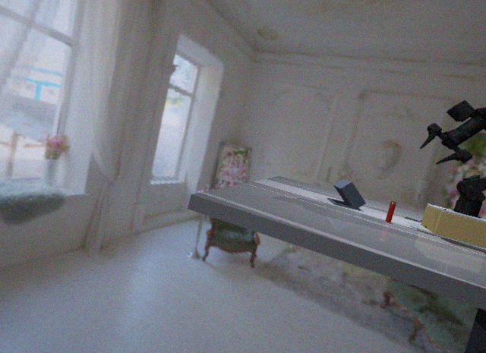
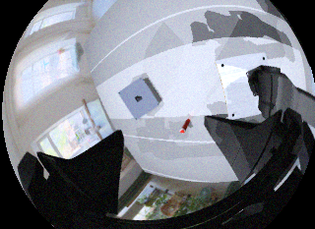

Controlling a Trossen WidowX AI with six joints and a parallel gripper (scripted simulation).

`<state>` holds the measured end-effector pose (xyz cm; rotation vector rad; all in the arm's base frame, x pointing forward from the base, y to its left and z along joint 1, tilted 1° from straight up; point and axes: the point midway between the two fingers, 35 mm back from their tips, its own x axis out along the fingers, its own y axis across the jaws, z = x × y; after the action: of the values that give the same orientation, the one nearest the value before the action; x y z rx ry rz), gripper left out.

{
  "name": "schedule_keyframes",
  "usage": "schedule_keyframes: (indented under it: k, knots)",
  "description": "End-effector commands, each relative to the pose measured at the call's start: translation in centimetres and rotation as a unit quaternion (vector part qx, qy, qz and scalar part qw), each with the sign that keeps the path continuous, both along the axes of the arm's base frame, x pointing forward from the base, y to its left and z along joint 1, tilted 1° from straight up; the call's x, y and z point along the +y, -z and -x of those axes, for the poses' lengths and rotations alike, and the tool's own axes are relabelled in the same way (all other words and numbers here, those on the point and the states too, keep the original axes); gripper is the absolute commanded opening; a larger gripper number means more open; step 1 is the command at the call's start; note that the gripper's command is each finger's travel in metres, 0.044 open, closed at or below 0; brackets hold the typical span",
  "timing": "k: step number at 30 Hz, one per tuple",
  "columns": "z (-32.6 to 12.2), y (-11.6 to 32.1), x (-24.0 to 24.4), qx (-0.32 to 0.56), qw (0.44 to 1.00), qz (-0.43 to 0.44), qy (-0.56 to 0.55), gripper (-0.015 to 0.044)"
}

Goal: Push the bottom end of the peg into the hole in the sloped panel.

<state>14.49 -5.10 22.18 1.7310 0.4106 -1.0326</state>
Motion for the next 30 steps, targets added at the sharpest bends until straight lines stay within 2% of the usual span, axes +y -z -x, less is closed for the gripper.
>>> schedule_keyframes:
  k: [1, 2, 15, 30]
  knots:
    - [0.0, 0.0, 0.0, 0.001, 1.000, 0.001, -0.002, 0.0426]
    - [-0.2, 0.0, 0.0, 0.003, 1.000, 0.003, -0.007, 0.0440]
    - [-3.2, 1.1, 0.4, 0.066, 0.985, 0.058, -0.145, 0.0440]
    - [-6.6, 3.0, 1.5, 0.128, 0.934, 0.116, -0.313, 0.0440]
